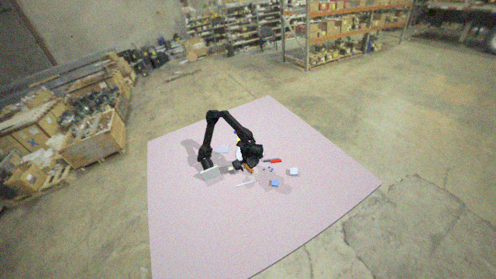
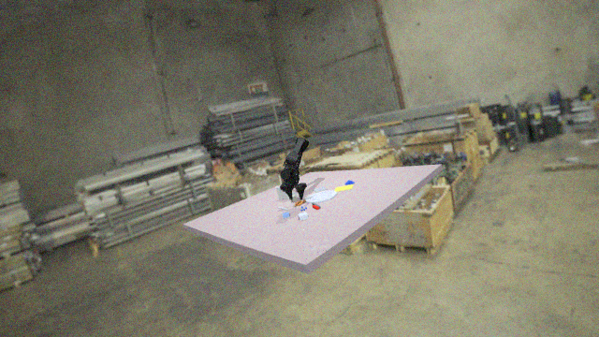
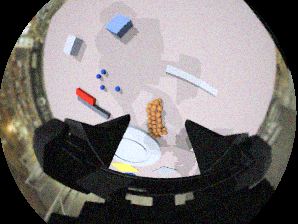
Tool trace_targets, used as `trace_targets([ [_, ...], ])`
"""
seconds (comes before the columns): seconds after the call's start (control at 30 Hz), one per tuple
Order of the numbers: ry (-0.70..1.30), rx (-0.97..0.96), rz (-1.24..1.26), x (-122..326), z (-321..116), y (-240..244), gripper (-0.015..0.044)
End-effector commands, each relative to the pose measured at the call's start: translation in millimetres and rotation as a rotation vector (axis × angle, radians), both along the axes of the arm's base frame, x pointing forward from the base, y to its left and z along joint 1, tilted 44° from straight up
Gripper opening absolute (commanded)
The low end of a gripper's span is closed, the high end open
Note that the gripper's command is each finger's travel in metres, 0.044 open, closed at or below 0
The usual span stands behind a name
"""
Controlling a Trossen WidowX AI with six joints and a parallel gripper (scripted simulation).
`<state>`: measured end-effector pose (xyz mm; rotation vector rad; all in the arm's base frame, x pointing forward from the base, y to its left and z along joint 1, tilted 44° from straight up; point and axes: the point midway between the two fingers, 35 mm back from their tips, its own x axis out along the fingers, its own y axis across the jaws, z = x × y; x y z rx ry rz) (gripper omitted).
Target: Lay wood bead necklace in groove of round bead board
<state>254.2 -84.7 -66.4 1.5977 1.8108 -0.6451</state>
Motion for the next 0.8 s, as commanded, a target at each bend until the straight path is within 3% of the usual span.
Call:
trace_targets([
  [0.0, 0.001, -0.003, 0.005, -0.6, 0.0, -0.4, 0.0440],
  [0.57, 0.001, -0.003, 0.005, -0.6, 0.0, -0.4, 0.0440],
  [0.73, -0.061, 0.003, 0.072, -0.4, 10.2, -8.3, 0.0310],
  [0.77, -0.061, 0.003, 0.072, -0.4, 10.2, -8.3, 0.0310],
])
